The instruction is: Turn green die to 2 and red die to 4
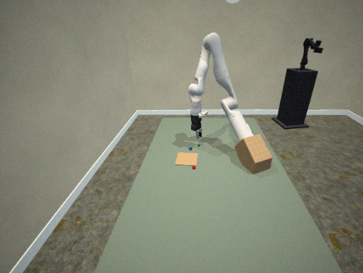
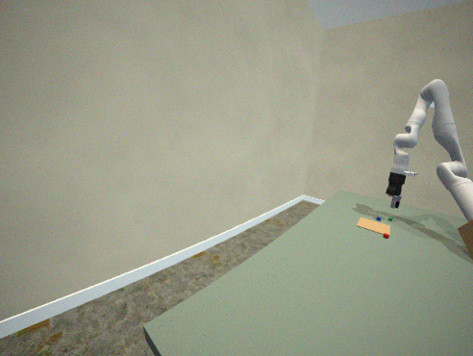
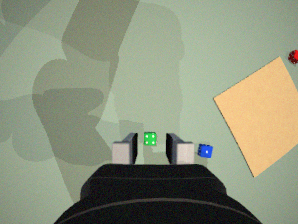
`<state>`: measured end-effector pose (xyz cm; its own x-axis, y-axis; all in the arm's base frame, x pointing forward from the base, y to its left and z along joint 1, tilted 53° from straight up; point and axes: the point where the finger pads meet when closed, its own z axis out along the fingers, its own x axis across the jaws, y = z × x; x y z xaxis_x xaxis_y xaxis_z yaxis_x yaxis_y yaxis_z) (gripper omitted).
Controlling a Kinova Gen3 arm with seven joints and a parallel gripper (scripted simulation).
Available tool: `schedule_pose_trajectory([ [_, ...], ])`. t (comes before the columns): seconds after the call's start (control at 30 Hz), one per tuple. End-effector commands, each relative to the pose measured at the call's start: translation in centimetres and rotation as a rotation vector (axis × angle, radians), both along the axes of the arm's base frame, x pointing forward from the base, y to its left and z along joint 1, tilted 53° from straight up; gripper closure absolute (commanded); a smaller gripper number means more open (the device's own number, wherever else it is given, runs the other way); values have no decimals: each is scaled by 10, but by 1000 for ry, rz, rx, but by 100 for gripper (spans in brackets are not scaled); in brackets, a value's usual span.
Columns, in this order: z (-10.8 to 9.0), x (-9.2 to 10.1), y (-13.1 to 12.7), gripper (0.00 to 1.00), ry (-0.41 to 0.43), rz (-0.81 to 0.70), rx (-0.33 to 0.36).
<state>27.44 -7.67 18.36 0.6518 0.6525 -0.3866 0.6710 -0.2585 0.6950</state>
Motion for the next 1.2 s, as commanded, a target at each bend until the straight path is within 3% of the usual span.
schedule_pose_trajectory([
  [0.0,-1,0,-3,36,0,-5,-3],
  [1.17,-27,15,-33,36,0,-5,-3],
])
